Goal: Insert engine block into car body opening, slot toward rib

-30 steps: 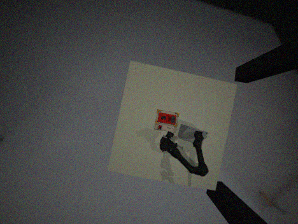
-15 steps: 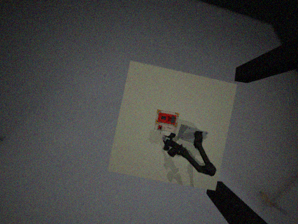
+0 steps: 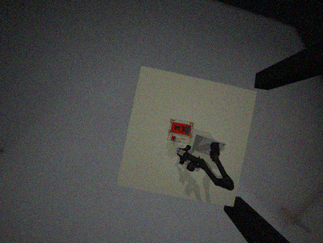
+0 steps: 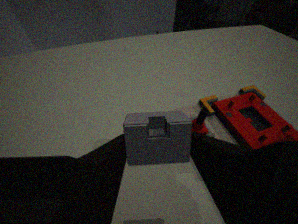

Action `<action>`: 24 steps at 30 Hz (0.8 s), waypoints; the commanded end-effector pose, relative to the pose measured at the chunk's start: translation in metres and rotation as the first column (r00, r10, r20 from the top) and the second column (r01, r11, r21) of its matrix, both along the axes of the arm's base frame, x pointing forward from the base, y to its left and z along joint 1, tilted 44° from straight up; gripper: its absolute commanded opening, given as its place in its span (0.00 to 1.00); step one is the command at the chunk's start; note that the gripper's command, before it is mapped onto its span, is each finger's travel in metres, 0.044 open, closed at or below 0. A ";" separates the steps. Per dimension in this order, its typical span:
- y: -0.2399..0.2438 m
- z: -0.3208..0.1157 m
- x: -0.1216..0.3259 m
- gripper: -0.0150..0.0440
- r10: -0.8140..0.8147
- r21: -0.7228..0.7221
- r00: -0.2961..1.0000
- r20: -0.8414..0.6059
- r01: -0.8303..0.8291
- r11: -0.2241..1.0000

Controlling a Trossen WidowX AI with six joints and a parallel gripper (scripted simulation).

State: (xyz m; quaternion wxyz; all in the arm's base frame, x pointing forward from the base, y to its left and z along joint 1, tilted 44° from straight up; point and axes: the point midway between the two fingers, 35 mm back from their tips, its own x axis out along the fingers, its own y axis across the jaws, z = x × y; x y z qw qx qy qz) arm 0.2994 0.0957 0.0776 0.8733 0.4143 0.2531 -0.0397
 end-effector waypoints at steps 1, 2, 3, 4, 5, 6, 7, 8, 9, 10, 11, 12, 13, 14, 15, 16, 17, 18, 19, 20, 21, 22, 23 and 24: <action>0.005 -0.009 -0.002 0.25 -0.037 -0.014 0.999 0.021 0.037 0.999; 0.007 -0.011 -0.002 0.25 -0.042 -0.016 0.999 0.026 0.042 0.999; 0.008 -0.013 -0.002 0.25 -0.044 -0.016 0.999 0.029 0.045 0.999; 0.010 -0.015 -0.002 0.25 -0.046 -0.016 0.999 0.030 0.046 0.999; 0.012 -0.016 -0.002 0.25 -0.046 -0.016 0.998 0.030 0.047 0.999; 0.013 -0.018 -0.001 0.25 -0.046 -0.016 0.998 0.030 0.047 0.999; 0.015 -0.020 -0.001 0.25 -0.047 -0.016 0.998 0.030 0.047 0.999; 0.017 -0.022 -0.001 0.25 -0.047 -0.016 0.998 0.030 0.047 0.999; 0.018 -0.024 0.000 0.25 -0.047 -0.016 0.998 0.030 0.047 0.999; 0.020 -0.025 0.000 0.25 -0.047 -0.016 0.998 0.030 0.047 0.999; 0.022 -0.027 0.001 0.25 -0.047 -0.016 0.998 0.030 0.047 0.999; 0.024 -0.029 0.001 0.25 -0.047 -0.016 0.998 0.030 0.047 0.999; 0.025 -0.031 0.001 0.25 -0.047 -0.016 0.998 0.030 0.047 0.999; 0.027 -0.032 0.002 0.25 -0.047 -0.016 0.998 0.030 0.047 0.999; 0.029 -0.034 0.002 0.25 -0.047 -0.016 0.998 0.030 0.047 0.999; 0.030 -0.036 0.002 0.25 -0.047 -0.016 0.998 0.030 0.047 0.999; 0.032 -0.038 0.003 0.25 -0.047 -0.016 0.998 0.030 0.047 0.999; 0.034 -0.040 0.003 0.25 -0.047 -0.016 0.998 0.029 0.047 0.999; 0.035 -0.041 0.004 0.25 -0.047 -0.016 0.998 0.029 0.047 0.999; 0.037 -0.043 0.004 0.25 -0.047 -0.016 0.998 0.029 0.047 0.999; 0.039 -0.045 0.004 0.25 -0.047 -0.016 0.998 0.029 0.047 0.999; 0.041 -0.047 0.005 0.25 -0.047 -0.016 0.998 0.029 0.047 0.999; 0.042 -0.049 0.005 0.25 -0.047 -0.016 0.998 0.029 0.047 0.999; 0.044 -0.050 0.005 0.25 -0.047 -0.016 0.998 0.029 0.047 0.999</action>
